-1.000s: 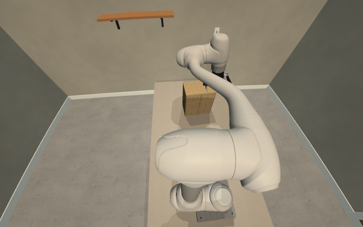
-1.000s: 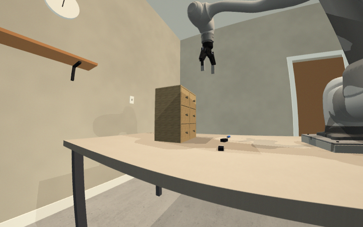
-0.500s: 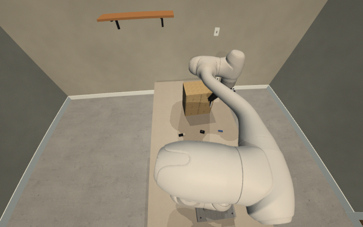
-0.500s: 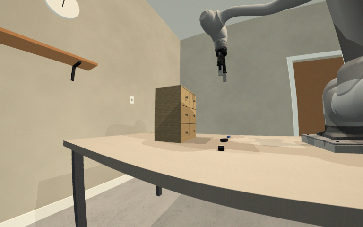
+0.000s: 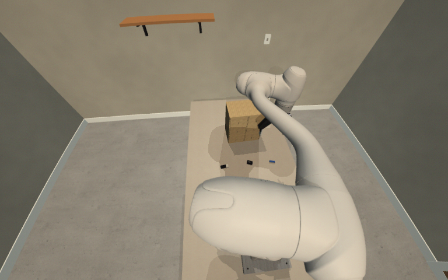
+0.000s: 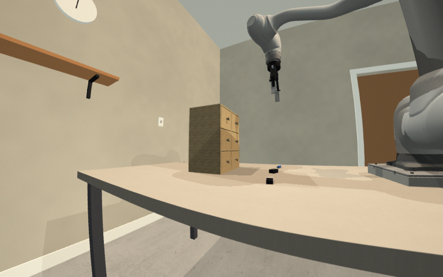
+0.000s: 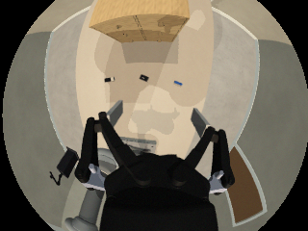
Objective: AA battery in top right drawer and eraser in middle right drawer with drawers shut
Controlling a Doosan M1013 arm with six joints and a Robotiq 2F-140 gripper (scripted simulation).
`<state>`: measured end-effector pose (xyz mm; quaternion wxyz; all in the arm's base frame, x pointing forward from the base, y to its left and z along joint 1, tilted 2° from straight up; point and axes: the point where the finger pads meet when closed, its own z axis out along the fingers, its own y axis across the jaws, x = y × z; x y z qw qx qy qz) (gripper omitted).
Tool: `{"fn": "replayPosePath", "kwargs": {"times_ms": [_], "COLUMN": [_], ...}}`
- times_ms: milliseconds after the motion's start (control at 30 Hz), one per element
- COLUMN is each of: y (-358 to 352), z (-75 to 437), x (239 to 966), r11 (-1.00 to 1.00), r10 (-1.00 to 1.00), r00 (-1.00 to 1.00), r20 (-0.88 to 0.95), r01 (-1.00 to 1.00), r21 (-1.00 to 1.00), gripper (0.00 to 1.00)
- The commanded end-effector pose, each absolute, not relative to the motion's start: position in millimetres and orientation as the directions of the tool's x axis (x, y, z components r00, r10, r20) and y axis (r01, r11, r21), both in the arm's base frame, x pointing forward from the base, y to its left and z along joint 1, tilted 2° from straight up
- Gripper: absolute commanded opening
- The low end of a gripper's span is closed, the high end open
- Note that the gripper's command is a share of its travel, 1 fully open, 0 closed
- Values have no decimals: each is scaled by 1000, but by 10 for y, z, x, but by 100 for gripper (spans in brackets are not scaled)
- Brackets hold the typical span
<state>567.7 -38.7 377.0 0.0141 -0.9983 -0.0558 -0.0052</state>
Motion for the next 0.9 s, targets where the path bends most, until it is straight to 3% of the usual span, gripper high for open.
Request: {"fn": "replayPosePath", "kwargs": {"times_ms": [0, 867], "y": [-388, -371], "z": [3770, 3634], "x": [5676, 5746], "r11": [-993, -984], "r10": [111, 176], "r00": [994, 983], "r20": [12, 55], "r01": [112, 177], "r21": [-28, -27], "gripper": [100, 100]}}
